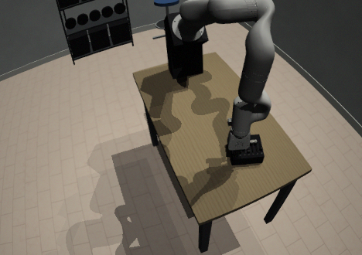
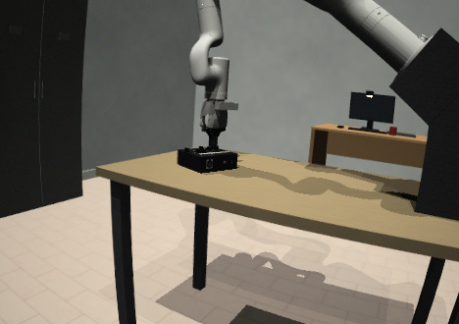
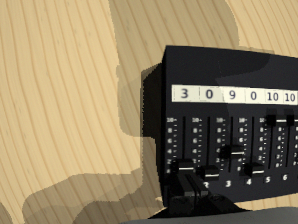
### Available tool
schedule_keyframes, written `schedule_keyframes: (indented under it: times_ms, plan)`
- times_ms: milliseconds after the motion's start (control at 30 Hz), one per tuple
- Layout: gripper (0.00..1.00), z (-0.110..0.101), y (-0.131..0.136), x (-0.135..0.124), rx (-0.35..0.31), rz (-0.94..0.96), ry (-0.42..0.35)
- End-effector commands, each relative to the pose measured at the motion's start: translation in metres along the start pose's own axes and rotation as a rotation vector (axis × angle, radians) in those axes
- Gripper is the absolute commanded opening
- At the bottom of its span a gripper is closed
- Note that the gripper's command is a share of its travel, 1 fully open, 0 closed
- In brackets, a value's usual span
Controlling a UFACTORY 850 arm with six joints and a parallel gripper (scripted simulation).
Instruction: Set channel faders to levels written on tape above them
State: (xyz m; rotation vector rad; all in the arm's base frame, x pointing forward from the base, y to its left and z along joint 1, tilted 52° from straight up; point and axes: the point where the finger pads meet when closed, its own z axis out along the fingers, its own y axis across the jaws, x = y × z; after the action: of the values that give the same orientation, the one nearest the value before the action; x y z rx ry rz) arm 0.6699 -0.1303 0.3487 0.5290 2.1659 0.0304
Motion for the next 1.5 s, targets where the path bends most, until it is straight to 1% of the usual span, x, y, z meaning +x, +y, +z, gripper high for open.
schedule_keyframes:
  times_ms: [0,467,1467]
  plan:
    - [0.0,-0.0003,0.0002,0.0009,0.0,0.0,-0.001]
    - [0.0,-0.0003,0.0002,0.0066,0.0,0.0,-0.001]
    - [0.0,-0.0003,0.0002,0.0069,0.0,0.0,-0.001]
